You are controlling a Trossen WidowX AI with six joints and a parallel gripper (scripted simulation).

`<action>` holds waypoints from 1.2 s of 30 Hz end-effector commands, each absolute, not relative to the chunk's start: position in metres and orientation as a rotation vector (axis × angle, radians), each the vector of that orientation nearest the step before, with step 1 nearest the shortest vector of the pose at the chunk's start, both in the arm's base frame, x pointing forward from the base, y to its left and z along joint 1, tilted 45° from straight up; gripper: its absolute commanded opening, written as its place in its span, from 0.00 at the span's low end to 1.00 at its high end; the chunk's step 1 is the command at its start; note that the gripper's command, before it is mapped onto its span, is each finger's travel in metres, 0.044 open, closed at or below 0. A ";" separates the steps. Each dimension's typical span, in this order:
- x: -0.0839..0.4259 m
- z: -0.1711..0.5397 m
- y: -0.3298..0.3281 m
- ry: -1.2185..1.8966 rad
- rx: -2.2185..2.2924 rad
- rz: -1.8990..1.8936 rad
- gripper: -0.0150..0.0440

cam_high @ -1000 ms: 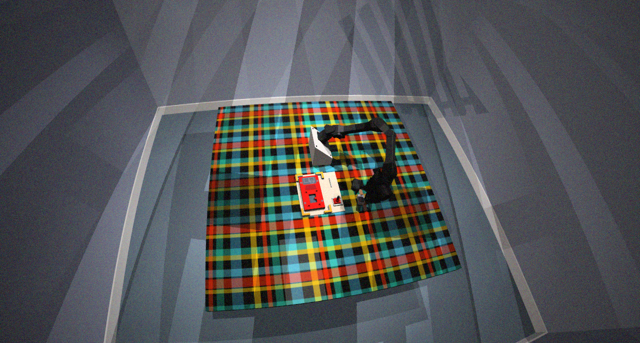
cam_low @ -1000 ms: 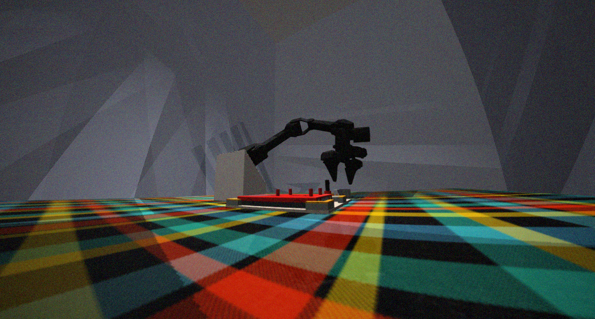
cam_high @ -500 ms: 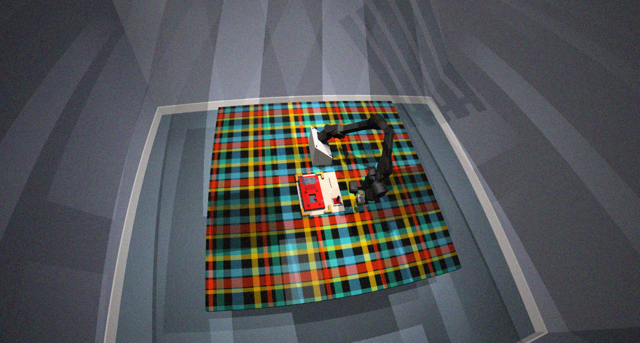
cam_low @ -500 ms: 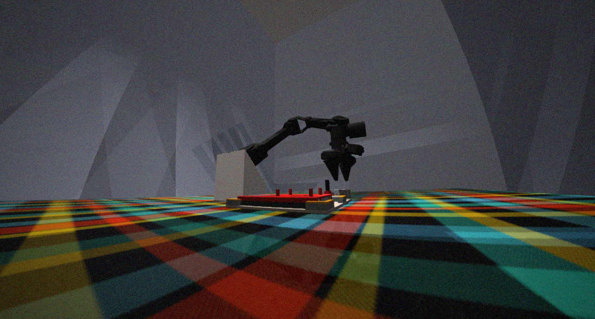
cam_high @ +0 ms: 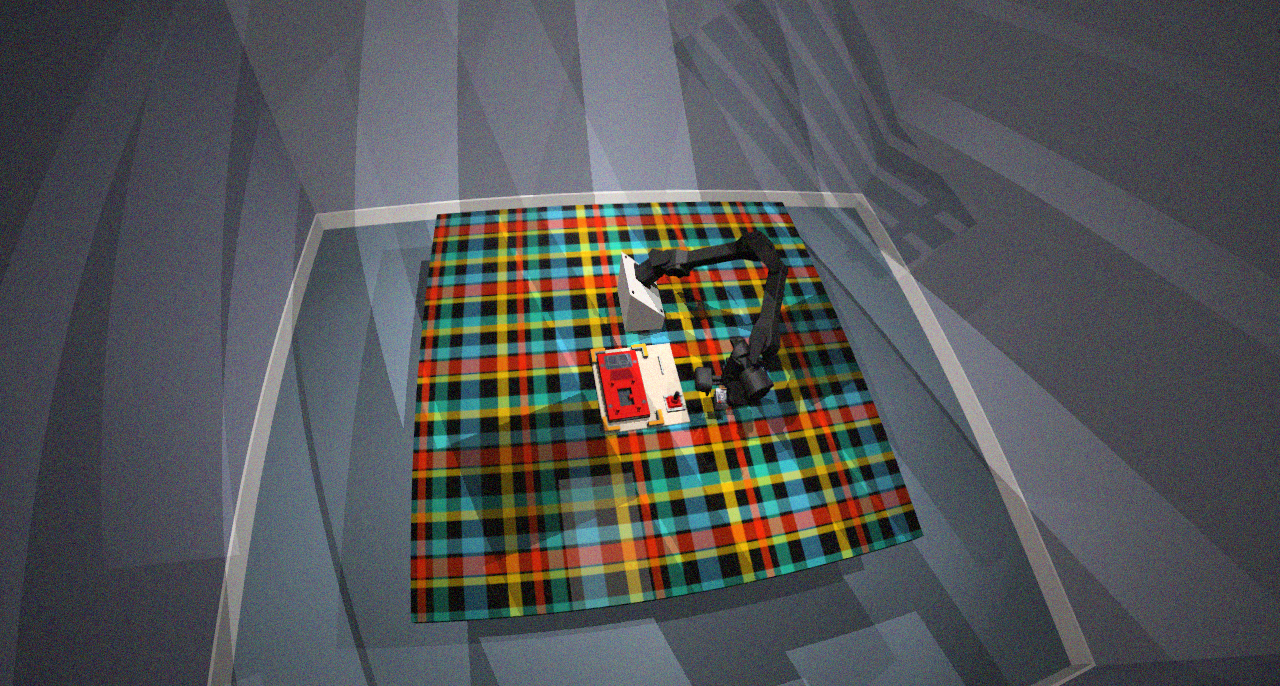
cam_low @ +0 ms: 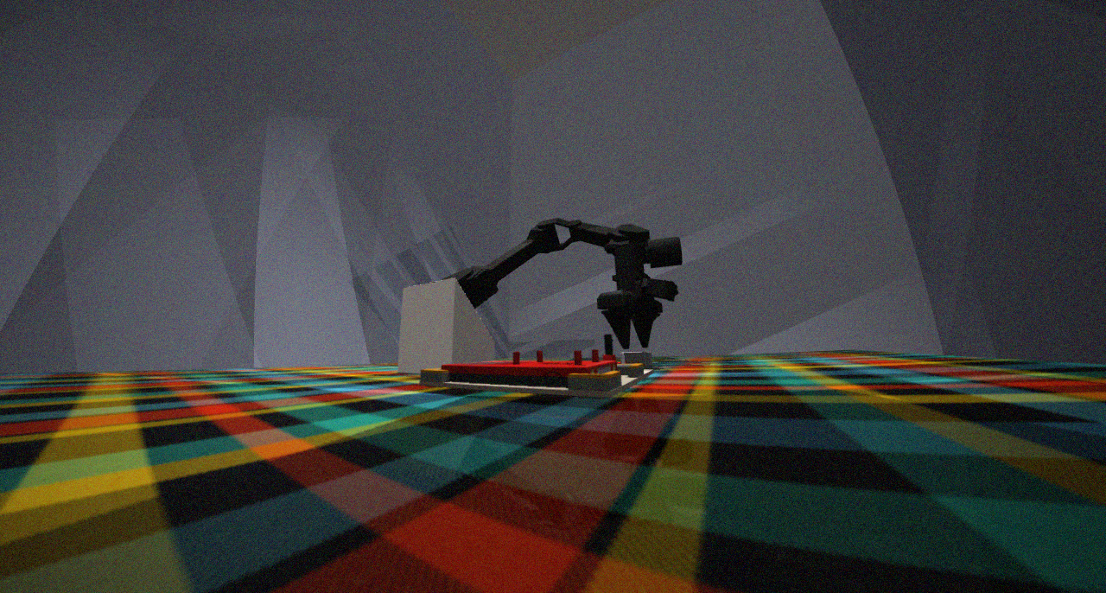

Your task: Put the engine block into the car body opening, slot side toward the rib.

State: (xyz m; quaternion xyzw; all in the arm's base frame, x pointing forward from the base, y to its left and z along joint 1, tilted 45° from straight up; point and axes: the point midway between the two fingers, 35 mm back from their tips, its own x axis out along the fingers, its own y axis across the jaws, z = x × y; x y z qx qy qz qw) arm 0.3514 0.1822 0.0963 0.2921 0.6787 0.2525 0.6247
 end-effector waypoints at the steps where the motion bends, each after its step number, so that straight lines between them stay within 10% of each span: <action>1: 0.350 0.092 0.187 1.561 0.673 0.578 1.00; 10: 0.350 0.083 0.195 1.561 0.674 0.579 1.00; 21: 0.350 0.083 0.195 1.561 0.674 0.579 0.51; 36: 0.354 0.095 0.183 1.561 0.670 0.575 0.25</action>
